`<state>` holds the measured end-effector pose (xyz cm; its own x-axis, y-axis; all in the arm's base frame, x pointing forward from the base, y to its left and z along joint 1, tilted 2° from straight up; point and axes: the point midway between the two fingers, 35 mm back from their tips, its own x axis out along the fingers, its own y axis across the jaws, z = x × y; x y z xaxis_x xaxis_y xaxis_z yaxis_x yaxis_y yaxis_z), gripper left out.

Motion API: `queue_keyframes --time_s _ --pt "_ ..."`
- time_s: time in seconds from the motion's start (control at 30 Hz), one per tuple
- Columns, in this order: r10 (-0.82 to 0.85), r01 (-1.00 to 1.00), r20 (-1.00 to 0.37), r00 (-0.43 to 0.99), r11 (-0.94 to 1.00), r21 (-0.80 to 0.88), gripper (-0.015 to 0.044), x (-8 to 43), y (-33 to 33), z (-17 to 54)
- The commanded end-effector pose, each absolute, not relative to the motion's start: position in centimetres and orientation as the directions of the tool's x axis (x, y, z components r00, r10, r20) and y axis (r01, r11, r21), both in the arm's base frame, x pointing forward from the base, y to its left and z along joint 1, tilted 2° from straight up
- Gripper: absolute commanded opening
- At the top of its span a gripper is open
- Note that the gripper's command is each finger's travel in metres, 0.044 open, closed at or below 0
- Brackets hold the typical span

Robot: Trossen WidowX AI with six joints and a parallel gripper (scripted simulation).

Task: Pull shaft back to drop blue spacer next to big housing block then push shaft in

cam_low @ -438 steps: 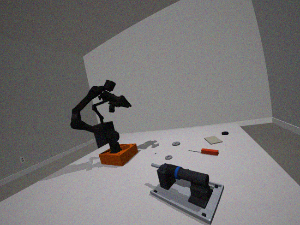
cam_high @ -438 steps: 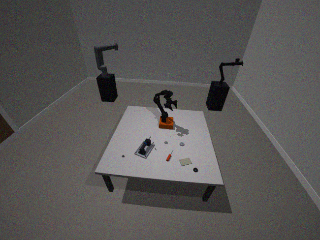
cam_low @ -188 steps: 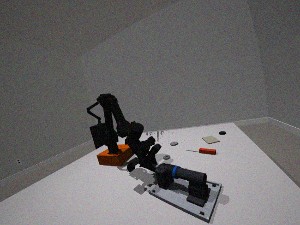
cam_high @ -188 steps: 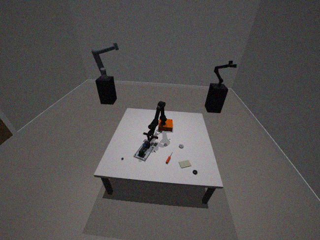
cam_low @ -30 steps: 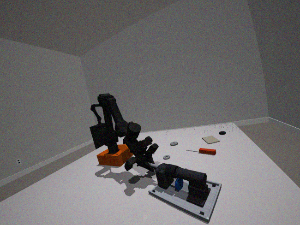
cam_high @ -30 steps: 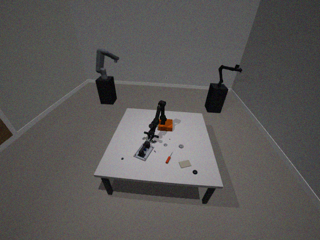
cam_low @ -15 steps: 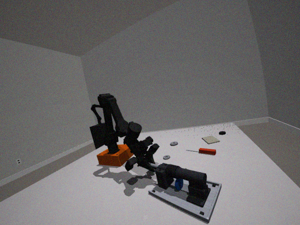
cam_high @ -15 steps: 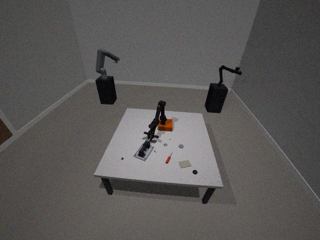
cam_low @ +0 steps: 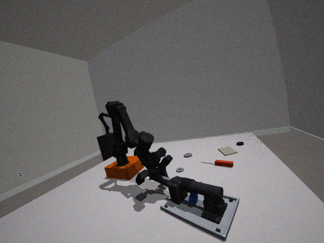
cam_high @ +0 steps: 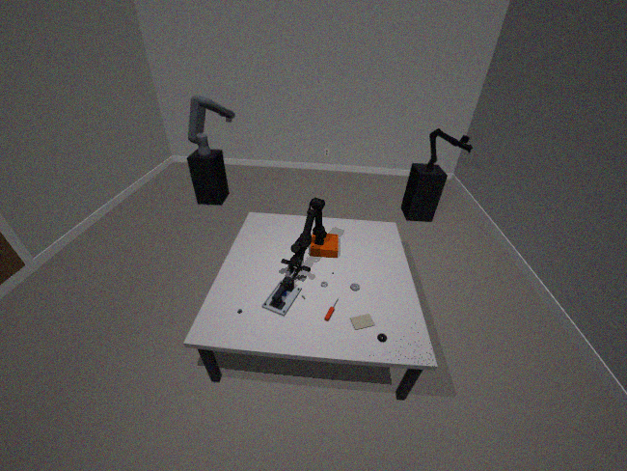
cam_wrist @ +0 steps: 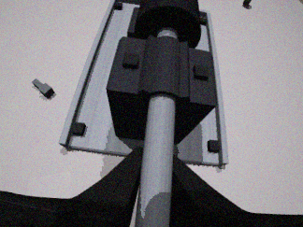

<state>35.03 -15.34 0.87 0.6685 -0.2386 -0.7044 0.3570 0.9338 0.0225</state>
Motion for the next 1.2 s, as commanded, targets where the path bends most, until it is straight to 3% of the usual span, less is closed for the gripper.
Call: queue_keyframes --time_s 0.0,1.17 --pt "-0.239 0.356 -0.701 0.672 0.934 0.023 0.0 35.35 -15.43 1.0" --pt "-0.239 0.356 -0.7 0.673 0.934 0.023 0.0 36.32 -15.79 1.02"
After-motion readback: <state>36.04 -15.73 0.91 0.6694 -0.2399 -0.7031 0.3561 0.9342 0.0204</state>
